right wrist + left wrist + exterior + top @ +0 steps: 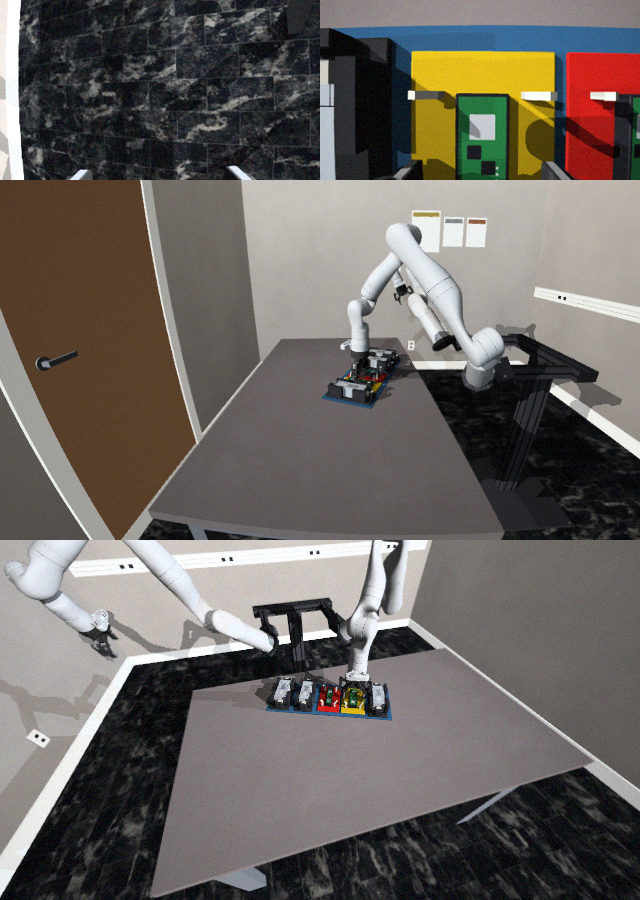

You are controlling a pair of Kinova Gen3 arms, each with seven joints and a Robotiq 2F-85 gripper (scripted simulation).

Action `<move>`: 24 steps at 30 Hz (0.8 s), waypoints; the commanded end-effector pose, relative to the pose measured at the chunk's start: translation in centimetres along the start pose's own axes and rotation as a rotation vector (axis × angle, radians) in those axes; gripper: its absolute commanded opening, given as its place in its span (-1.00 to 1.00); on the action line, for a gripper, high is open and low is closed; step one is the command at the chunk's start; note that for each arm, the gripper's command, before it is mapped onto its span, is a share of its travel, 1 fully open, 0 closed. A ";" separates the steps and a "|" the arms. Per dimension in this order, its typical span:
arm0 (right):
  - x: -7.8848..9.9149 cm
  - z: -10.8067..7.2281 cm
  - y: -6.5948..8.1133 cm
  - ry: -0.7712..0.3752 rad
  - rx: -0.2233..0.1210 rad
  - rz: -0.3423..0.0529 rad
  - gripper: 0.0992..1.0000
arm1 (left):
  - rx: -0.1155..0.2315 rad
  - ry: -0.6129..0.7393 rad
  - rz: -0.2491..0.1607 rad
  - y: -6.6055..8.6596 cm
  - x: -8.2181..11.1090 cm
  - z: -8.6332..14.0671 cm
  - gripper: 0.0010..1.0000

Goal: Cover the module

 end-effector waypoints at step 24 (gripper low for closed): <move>0.0 0.0 0.0 -0.001 0.000 -0.001 1.00 | -0.001 0.000 0.002 0.7 0.0 0.0 1.00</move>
Point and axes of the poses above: on each arm, the point where the finger pads meet when closed, its own y axis back along the fingers, its own z axis across the jaws, x = y × z, the point moved 1 cm from there along y, back along the fingers, and after that the axes turned 2 degrees about y, right-handed, at the moved point
